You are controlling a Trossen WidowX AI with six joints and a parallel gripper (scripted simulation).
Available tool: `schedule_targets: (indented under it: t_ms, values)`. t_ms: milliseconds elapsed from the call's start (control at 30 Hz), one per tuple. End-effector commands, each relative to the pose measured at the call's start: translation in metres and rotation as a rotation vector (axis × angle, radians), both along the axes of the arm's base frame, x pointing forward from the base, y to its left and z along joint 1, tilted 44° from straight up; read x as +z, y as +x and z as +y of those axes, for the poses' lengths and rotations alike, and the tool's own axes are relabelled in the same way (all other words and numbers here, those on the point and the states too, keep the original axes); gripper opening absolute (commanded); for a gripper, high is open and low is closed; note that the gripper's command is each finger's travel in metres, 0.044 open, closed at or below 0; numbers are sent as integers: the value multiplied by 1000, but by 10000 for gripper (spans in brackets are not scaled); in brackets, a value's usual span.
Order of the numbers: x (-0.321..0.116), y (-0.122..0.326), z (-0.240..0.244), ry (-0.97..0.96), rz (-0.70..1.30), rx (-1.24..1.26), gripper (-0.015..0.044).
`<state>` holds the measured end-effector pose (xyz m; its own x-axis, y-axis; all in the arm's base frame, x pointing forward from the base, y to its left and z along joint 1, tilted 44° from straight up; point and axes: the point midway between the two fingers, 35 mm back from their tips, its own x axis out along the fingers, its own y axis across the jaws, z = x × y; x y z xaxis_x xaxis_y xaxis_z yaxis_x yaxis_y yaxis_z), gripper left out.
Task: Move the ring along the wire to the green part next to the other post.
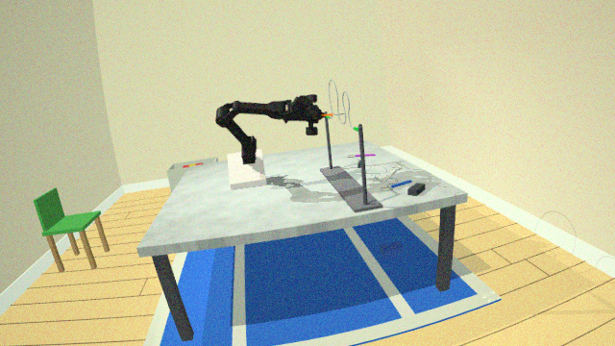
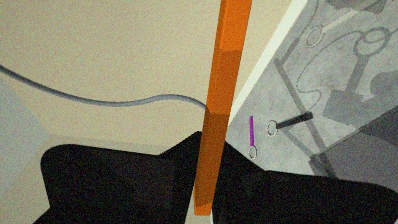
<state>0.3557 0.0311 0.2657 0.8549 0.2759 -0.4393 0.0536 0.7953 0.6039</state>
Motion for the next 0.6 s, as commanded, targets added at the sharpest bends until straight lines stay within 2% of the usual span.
schedule_targets:
  t_ms: [0,567]
  values:
    - [13,-1,11,100,1,5,-150]
    - [47,-3,35,377,19,9,-150]
